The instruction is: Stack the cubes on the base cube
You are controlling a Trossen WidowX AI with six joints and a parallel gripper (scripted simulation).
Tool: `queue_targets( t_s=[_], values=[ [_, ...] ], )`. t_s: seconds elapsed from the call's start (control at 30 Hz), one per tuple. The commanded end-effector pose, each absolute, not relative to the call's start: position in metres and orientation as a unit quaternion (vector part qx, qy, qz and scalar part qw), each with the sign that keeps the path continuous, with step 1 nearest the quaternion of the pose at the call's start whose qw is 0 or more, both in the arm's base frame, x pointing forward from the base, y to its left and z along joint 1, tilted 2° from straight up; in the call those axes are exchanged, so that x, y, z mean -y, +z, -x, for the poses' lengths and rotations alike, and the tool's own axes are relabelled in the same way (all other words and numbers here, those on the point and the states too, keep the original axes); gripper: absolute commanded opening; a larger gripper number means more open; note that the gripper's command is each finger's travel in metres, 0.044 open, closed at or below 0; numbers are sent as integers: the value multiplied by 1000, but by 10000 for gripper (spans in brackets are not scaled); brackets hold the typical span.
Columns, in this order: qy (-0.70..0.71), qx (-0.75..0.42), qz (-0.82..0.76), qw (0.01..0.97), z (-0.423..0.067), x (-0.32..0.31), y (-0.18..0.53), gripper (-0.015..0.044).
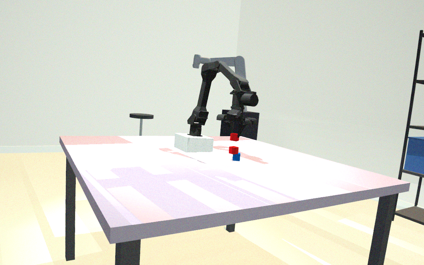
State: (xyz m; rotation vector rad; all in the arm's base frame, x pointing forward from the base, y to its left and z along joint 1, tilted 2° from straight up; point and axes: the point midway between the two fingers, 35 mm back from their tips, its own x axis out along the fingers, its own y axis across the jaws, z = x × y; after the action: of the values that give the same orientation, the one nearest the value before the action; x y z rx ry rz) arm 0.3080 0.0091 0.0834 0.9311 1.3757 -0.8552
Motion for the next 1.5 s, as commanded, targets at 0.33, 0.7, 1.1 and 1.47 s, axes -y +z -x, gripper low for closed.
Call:
queue_targets(
  t_s=[0.33, 0.7, 1.1, 1.47],
  values=[
    [-465, -518, -504, 511, -302, -52, 83, 105],
    [-475, -509, -514, 501, -302, -56, 76, 105],
    [-478, -507, -516, 499, -301, -57, 53, 105],
    [-477, -507, -516, 499, -302, -58, 48, 105]
  ],
)
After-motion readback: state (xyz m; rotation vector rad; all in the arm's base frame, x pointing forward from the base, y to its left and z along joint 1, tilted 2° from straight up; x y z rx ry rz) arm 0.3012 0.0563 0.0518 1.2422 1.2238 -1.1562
